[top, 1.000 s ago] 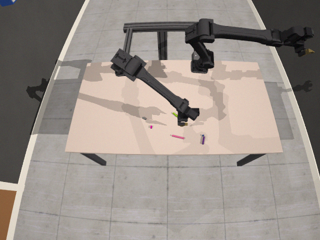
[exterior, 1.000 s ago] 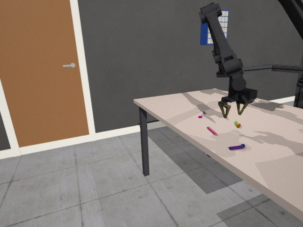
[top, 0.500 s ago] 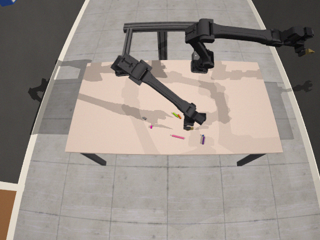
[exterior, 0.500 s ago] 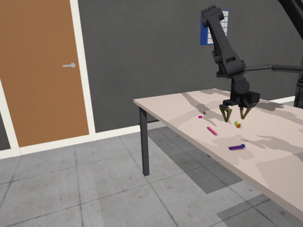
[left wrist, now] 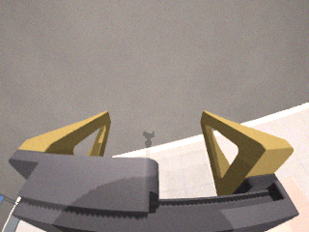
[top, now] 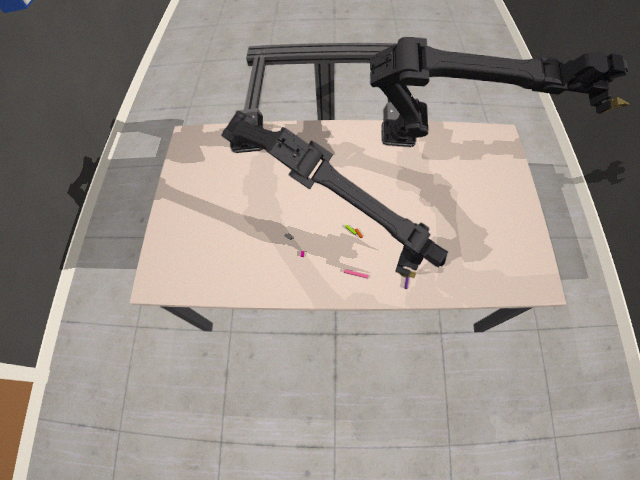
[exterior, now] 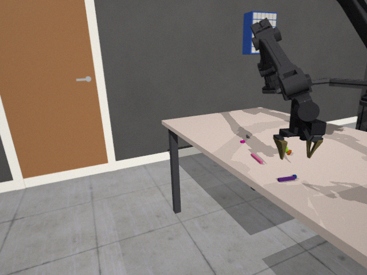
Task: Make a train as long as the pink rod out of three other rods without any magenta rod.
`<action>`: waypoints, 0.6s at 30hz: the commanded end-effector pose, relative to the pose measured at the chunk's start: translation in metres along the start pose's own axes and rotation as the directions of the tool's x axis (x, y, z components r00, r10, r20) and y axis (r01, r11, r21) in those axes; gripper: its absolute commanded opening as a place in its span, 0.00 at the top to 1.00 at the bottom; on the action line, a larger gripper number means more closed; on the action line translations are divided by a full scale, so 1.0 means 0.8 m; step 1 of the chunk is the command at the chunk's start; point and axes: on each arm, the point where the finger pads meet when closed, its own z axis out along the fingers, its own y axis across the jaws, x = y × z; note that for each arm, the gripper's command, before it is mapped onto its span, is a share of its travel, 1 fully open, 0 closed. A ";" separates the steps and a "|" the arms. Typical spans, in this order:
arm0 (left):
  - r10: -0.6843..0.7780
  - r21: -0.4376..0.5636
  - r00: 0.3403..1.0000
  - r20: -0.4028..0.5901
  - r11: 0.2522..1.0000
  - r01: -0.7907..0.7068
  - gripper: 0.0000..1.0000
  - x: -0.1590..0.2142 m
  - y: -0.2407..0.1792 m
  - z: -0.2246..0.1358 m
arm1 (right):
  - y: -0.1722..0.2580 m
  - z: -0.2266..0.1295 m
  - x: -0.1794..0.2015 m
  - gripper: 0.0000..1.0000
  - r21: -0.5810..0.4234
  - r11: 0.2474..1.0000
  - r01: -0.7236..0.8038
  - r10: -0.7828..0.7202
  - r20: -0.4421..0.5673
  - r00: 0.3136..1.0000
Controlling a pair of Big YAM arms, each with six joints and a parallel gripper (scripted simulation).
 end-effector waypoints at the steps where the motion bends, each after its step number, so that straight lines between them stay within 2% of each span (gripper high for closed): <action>1: 0.012 -0.008 0.996 0.088 1.000 -0.011 0.00 -0.060 0.006 -0.002 | 0.003 -0.019 -0.024 0.00 0.005 0.999 -0.050 0.050 0.011 0.999; 2: 0.012 -0.008 0.996 0.088 1.000 -0.011 0.00 -0.060 0.006 -0.002 | 0.003 -0.019 -0.024 0.77 0.004 0.999 -0.049 0.049 0.011 0.999; 5: 0.012 -0.008 0.996 0.088 1.000 -0.011 0.00 -0.060 0.006 -0.002 | -0.011 -0.049 -0.031 0.77 0.012 0.998 -0.063 0.062 0.044 0.997; 18: 0.012 -0.008 0.996 0.088 1.000 -0.011 0.00 -0.060 0.006 -0.002 | -0.006 -0.041 -0.024 0.77 0.008 0.999 -0.054 0.054 0.027 0.998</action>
